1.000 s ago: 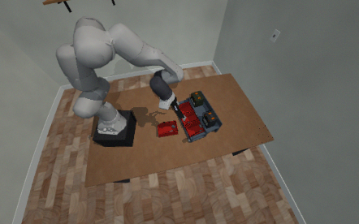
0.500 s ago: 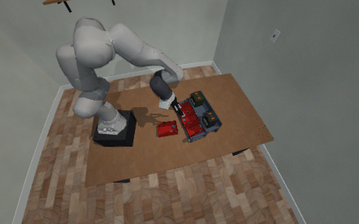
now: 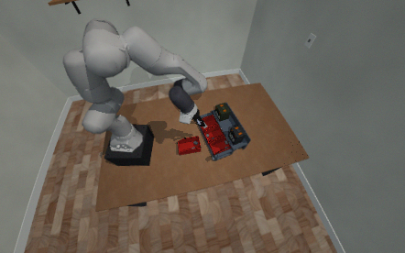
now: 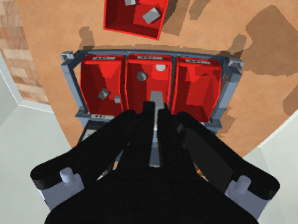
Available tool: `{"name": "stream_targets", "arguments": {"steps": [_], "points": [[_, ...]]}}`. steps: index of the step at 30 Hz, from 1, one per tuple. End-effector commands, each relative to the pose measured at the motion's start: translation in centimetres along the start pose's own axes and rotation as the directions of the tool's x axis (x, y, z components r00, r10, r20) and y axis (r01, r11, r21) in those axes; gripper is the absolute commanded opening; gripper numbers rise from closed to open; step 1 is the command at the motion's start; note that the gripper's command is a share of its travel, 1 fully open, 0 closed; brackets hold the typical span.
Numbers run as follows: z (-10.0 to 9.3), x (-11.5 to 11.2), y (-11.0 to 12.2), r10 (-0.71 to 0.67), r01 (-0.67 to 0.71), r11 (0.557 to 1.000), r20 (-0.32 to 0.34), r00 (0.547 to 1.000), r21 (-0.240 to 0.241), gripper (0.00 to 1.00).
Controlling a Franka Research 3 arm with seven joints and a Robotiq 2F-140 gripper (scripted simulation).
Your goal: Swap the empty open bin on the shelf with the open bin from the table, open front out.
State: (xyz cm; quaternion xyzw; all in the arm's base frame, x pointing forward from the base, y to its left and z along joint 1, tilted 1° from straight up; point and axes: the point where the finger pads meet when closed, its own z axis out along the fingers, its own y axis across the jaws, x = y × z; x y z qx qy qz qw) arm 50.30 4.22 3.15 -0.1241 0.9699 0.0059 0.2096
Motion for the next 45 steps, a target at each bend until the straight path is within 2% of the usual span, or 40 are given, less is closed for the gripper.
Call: {"name": "stream_targets", "arguments": {"steps": [1, 22, 34, 37, 39, 45], "points": [[0.03, 0.02, 0.12, 0.004, -0.004, 1.000, -0.002, 1.000, 0.000, 0.00], [0.19, 0.16, 0.06, 0.002, -0.002, 1.000, -0.009, 1.000, 0.003, 0.00], [0.05, 0.04, 0.11, 0.004, -0.004, 1.000, -0.035, 0.999, -0.002, 0.00], [0.01, -0.02, 0.10, 0.004, -0.004, 1.000, -0.075, 0.997, -0.006, 0.00], [0.01, -0.02, 0.10, 0.004, -0.004, 1.000, -0.075, 0.997, -0.006, 0.00], [-0.06, -0.07, 0.09, 0.003, -0.006, 1.000, -0.197, 0.980, -0.016, 0.00]]}}
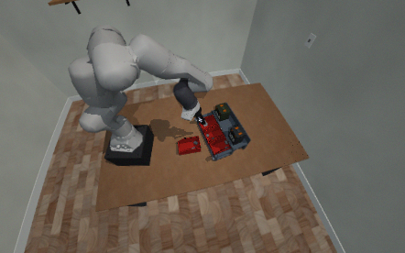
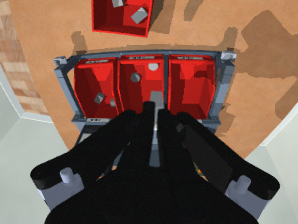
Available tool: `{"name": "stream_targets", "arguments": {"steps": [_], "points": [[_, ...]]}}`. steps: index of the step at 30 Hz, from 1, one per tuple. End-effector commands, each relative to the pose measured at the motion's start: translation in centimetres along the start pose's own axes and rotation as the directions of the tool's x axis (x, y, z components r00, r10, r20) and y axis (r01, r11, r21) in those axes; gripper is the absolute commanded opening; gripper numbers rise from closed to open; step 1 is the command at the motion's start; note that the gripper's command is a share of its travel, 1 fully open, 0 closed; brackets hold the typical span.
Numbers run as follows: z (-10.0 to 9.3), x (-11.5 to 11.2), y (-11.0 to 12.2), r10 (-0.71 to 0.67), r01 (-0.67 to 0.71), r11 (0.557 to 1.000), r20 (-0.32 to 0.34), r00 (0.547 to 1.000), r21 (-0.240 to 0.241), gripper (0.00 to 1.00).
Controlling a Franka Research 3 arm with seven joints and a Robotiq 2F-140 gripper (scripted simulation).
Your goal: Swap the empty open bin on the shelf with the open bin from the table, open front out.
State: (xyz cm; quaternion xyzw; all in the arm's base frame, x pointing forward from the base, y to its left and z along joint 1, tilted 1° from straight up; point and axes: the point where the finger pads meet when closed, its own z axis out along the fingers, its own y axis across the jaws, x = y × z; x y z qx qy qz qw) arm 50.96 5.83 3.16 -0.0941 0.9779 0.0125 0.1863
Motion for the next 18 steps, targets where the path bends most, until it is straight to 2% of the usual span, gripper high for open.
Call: {"name": "stream_targets", "arguments": {"steps": [1, 9, 18], "points": [[-0.40, 0.81, -1.36, -0.058, 0.057, 0.998, -0.172, 0.983, -0.011, 0.00], [-0.46, 0.76, -1.38, -0.059, 0.055, 0.998, -0.300, 0.952, -0.022, 0.00], [-0.49, 0.75, -1.38, -0.059, 0.054, 0.998, -0.345, 0.937, -0.025, 0.00]]}}
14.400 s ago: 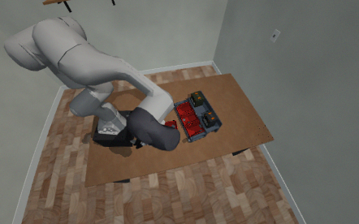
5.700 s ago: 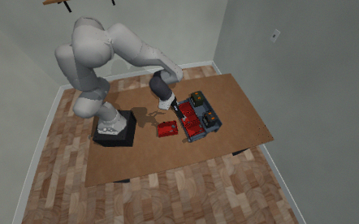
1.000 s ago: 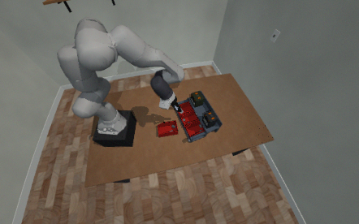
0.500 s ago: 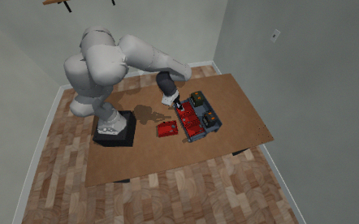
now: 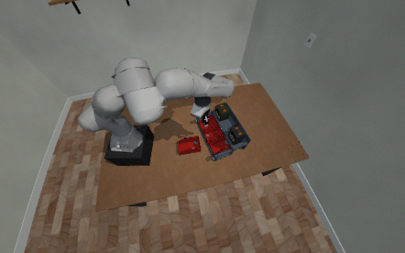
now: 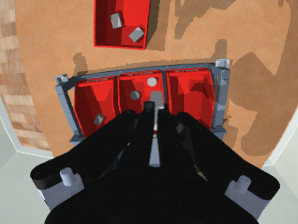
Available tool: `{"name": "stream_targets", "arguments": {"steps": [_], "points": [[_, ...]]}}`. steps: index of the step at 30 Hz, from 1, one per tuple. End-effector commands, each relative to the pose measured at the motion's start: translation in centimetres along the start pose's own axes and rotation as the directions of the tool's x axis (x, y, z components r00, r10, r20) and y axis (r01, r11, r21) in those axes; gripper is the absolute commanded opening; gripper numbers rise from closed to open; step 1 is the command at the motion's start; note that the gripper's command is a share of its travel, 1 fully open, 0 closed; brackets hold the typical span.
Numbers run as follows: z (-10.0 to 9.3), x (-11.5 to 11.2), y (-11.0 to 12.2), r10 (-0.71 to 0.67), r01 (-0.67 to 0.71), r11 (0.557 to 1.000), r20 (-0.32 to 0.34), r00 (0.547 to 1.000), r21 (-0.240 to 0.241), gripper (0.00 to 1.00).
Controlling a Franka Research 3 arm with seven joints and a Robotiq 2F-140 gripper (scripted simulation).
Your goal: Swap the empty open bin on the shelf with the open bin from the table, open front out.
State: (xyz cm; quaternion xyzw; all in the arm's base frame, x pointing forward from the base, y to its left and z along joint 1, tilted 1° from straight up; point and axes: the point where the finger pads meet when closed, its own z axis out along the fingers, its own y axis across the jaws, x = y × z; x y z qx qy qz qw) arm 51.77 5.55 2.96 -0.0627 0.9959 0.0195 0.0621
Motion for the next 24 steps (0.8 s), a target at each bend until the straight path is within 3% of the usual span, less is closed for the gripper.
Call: {"name": "stream_targets", "arguments": {"steps": [1, 14, 24], "points": [[-0.6, 1.5, -1.0, -0.122, 0.125, 0.992, -0.109, 0.987, 0.022, 0.00], [-0.7, 1.9, -1.5, -0.115, 0.118, 0.993, -0.109, 0.987, 0.022, 0.00], [-1.1, 5.4, -5.4, -0.056, 0.059, 0.998, -0.096, 0.994, 0.027, 0.00]]}}
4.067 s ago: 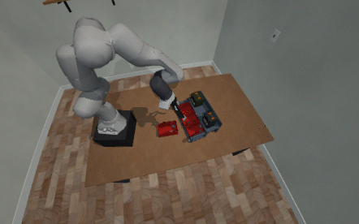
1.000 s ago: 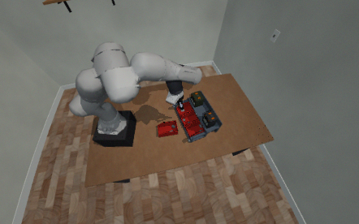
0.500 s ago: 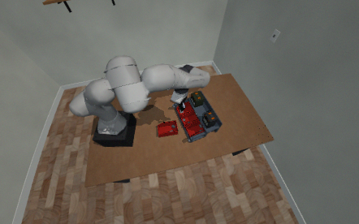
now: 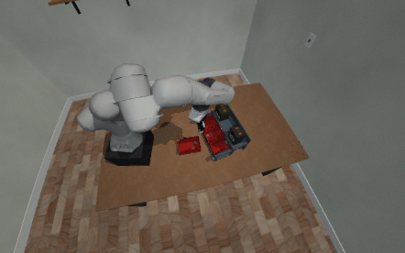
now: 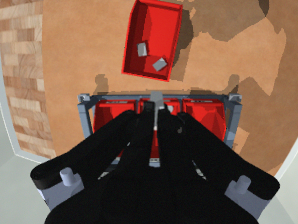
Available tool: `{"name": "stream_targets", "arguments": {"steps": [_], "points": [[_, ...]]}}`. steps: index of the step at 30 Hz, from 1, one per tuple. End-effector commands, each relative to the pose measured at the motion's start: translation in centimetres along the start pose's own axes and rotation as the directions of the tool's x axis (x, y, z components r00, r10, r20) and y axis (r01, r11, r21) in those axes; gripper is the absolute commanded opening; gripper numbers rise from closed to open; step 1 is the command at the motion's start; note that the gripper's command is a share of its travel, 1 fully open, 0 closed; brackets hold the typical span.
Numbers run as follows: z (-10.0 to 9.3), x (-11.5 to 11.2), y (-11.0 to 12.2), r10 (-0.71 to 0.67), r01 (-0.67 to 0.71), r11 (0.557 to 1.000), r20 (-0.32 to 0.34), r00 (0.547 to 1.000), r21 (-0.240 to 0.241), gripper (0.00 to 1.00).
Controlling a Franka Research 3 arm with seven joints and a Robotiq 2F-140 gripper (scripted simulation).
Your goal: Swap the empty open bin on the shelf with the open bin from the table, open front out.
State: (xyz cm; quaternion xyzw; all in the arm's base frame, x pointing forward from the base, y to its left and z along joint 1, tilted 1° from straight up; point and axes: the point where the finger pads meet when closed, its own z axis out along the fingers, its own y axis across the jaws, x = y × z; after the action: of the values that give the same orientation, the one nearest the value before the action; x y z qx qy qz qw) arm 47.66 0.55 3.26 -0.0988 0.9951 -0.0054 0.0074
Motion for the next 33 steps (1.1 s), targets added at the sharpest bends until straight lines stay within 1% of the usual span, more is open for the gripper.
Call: {"name": "stream_targets", "arguments": {"steps": [1, 3, 8, 12, 17, 24, 33], "points": [[0.2, 1.4, -1.3, 0.024, -0.024, 1.000, 0.018, 1.000, -0.009, 0.00], [0.2, 1.4, -1.3, 0.024, -0.024, 1.000, 0.018, 1.000, -0.009, 0.00], [0.6, 4.8, -3.5, 0.071, -0.071, 0.997, 0.016, 0.997, -0.008, 0.00], [1.0, 7.4, -4.8, 0.106, -0.106, 0.994, 0.010, 0.994, -0.007, 0.00], [1.3, 9.7, -5.7, 0.135, -0.135, 0.991, 0.003, 0.991, -0.006, 0.00], [1.5, 10.5, -6.0, 0.145, -0.145, 0.989, 0.001, 0.989, -0.006, 0.00], [1.5, 10.5, -6.0, 0.145, -0.145, 0.989, 0.001, 0.989, -0.006, 0.00]]}}
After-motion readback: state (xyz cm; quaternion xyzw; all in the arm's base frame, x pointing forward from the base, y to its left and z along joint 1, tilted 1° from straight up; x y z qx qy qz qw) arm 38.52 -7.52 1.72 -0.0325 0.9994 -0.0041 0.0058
